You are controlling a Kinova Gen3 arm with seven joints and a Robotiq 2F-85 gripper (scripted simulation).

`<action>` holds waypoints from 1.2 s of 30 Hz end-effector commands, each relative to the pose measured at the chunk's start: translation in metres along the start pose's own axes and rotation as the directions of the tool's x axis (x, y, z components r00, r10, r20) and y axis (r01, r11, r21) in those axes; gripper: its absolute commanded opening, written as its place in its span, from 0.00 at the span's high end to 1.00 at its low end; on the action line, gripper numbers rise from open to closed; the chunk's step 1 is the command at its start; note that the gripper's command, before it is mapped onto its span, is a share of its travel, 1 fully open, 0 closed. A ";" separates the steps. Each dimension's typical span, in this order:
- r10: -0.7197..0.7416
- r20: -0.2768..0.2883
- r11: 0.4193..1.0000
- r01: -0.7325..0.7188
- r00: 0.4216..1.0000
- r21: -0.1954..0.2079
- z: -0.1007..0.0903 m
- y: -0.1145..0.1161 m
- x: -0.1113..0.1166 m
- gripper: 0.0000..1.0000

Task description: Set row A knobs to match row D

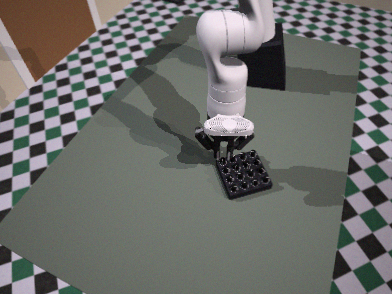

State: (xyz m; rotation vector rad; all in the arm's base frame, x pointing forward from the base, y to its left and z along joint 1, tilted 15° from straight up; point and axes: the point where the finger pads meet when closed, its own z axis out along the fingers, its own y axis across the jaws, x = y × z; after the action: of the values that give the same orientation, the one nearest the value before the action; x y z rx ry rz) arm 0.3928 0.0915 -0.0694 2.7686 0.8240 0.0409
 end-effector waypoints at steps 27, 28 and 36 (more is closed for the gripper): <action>0.000 -0.002 1.000 0.000 1.000 0.000 0.002 0.000 0.001 0.81; 0.000 -0.002 1.000 0.000 1.000 0.000 0.002 0.000 0.001 0.81; 0.000 -0.002 1.000 0.000 1.000 0.000 0.009 0.000 0.001 0.81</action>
State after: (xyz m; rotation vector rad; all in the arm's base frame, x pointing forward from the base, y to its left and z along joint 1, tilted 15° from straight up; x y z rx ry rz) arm 0.3947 0.0908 -0.0760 2.7700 0.8247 0.0470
